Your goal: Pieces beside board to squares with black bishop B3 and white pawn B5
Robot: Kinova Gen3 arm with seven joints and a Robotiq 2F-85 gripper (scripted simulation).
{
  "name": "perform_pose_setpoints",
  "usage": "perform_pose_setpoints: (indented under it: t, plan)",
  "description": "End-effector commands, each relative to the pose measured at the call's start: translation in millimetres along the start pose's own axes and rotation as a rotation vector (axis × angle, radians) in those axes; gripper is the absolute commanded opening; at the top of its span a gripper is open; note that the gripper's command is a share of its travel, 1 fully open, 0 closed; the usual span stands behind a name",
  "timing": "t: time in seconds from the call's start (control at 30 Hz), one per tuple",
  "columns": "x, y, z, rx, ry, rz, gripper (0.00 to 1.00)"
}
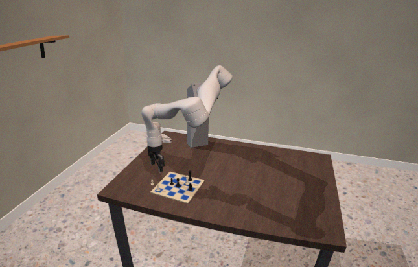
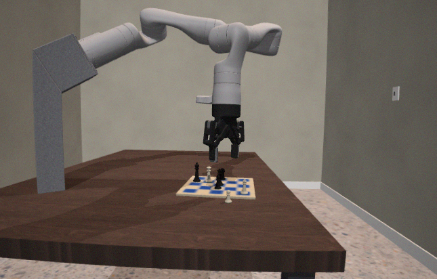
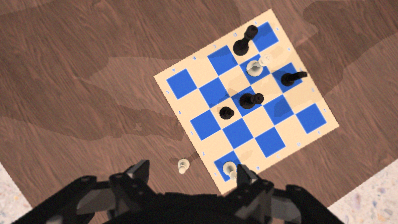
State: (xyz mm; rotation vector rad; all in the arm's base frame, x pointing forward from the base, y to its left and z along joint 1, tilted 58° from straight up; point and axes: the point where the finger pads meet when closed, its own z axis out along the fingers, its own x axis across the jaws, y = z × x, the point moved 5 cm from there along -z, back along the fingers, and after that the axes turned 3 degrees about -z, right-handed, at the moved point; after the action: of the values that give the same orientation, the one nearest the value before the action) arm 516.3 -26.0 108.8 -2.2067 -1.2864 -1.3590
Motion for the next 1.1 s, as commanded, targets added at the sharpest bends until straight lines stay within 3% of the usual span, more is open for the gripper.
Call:
perform_pose_setpoints:
  t: [0.0,0.6,1.07]
  plan:
    - [-4,5,-1.5,-0.004,-0.002,0.059,1.00]
    - [-13,17,-0.4,-0.010,0.001,0.433,1.00]
    - [-17,22,-0.1,-0.013,0.004,0.593,1.00]
